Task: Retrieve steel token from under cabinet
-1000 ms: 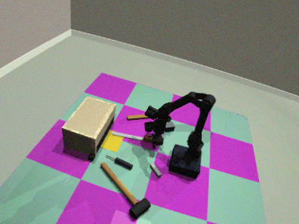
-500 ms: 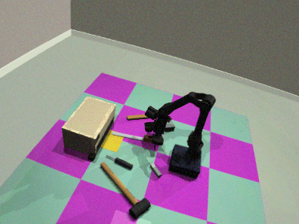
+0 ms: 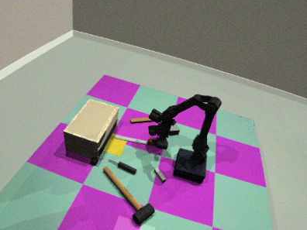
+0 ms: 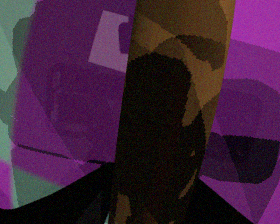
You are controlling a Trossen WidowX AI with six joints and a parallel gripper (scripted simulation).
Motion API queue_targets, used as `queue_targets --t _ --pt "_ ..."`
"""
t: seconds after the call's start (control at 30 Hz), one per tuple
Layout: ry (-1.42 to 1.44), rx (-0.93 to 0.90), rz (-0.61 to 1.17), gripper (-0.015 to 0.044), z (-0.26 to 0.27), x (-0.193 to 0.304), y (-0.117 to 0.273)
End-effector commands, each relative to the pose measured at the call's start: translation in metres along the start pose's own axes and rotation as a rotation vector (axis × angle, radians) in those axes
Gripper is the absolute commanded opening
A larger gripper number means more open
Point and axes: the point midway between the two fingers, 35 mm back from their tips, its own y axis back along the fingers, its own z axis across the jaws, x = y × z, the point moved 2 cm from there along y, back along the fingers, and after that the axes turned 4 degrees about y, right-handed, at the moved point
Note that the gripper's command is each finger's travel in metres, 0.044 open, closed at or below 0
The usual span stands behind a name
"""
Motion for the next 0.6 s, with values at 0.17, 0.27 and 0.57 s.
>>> queue_targets --t 0.17,0.27,0.57 --pt "0.001 0.001 0.000 0.0000 -0.001 -0.004 0.000" --pt "0.002 0.001 0.000 0.0000 -0.001 -0.008 0.000" --pt "0.003 0.001 0.000 0.0000 -0.002 -0.020 0.001"
